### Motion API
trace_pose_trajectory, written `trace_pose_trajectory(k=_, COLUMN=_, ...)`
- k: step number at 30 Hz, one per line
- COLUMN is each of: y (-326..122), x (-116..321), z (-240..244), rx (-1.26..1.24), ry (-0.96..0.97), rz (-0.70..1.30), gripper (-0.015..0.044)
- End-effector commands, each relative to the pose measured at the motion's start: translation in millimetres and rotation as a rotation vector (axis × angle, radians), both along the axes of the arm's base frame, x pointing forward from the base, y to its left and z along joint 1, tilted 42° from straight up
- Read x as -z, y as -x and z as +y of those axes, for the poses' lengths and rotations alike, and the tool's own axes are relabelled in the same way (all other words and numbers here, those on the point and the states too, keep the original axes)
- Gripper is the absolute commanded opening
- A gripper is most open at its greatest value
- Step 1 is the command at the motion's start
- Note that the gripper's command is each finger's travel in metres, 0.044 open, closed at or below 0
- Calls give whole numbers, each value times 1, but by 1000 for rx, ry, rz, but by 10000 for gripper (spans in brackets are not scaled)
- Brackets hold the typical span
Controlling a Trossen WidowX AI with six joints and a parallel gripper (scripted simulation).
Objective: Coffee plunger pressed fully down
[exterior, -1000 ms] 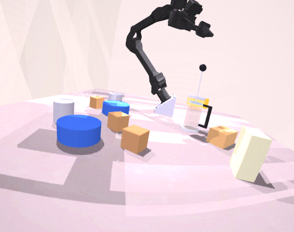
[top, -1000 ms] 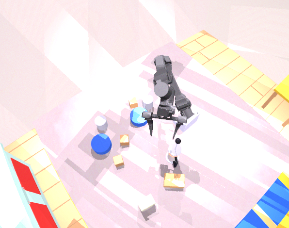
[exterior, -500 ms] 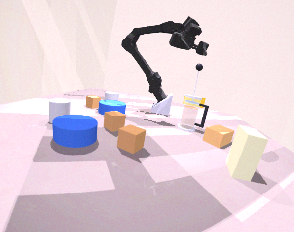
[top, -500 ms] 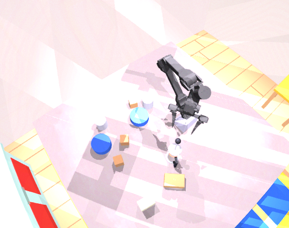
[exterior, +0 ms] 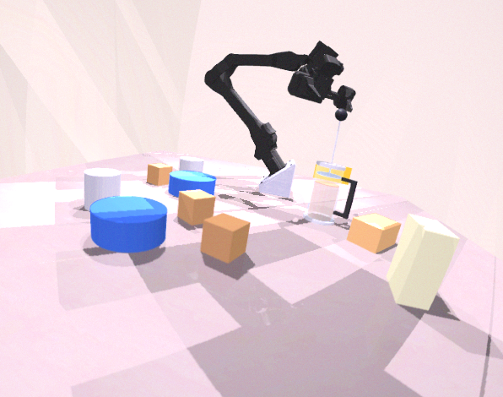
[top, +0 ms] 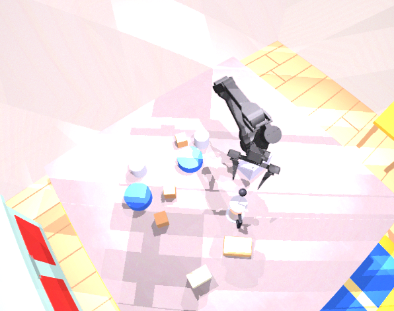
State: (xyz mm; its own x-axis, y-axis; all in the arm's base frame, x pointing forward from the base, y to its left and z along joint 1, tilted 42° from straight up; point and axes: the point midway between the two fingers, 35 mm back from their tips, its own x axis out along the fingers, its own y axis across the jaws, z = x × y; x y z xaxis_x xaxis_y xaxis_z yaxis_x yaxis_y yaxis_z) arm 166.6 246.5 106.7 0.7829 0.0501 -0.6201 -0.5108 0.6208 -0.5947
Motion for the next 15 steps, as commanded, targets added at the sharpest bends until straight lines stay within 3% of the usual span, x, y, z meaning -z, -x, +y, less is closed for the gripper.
trace_pose_trajectory(k=1, y=-4, x=5, z=0, rx=-4, ry=7, rz=4, gripper=440)
trace_pose_trajectory(k=15, y=-22, x=19, z=1, rx=-6, ry=7, rz=2, gripper=440)
